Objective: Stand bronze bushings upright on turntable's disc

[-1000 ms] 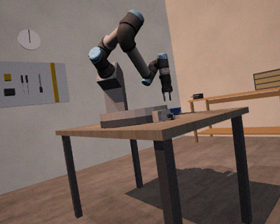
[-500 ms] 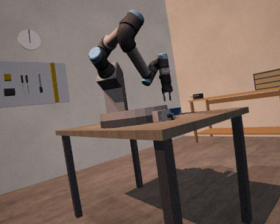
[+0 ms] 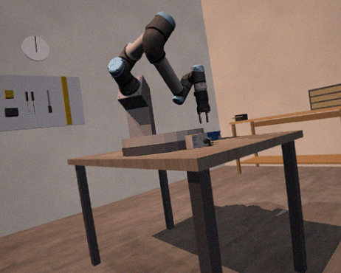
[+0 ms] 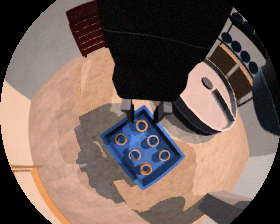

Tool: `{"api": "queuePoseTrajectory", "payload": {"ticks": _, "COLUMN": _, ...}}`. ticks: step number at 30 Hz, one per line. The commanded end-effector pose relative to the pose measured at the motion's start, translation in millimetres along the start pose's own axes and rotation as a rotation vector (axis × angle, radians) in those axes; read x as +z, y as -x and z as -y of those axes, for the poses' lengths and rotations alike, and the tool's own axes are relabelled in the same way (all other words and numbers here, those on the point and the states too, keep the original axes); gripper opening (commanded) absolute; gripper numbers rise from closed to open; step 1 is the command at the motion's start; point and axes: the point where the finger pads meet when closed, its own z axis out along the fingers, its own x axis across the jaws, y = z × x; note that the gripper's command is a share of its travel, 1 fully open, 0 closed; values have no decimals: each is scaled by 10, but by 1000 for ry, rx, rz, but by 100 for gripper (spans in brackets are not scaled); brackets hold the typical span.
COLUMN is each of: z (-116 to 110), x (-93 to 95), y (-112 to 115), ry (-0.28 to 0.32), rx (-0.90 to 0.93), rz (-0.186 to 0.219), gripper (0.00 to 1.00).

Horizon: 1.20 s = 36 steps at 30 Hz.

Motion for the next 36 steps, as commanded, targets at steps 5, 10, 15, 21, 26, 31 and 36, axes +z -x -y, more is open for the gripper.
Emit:
{"api": "queuePoseTrajectory", "payload": {"ticks": 5, "z": -5, "x": 82, "y": -9, "ry": 1, "rx": 2, "rz": 0, "gripper": 76}}
{"api": "queuePoseTrajectory", "payload": {"ticks": 10, "z": -5, "x": 292, "y": -7, "ry": 1, "rx": 2, "rz": 0, "gripper": 76}}
{"api": "queuePoseTrajectory", "payload": {"ticks": 15, "z": -4, "x": 434, "y": -6, "ry": 1, "rx": 2, "rz": 0, "gripper": 76}}
{"api": "queuePoseTrajectory", "payload": {"ticks": 21, "z": -4, "x": 582, "y": -4, "ry": 1, "rx": 2, "rz": 0, "gripper": 76}}
{"api": "queuePoseTrajectory", "payload": {"ticks": 26, "z": -4, "x": 584, "y": -6, "ry": 1, "rx": 1, "rz": 0, "gripper": 76}}
{"api": "queuePoseTrajectory", "payload": {"ticks": 31, "z": -7, "x": 571, "y": -7, "ry": 2, "rx": 1, "rz": -1, "gripper": 76}}
{"api": "queuePoseTrajectory", "payload": {"ticks": 36, "z": -6, "x": 571, "y": -7, "ry": 2, "rx": 1, "rz": -1, "gripper": 76}}
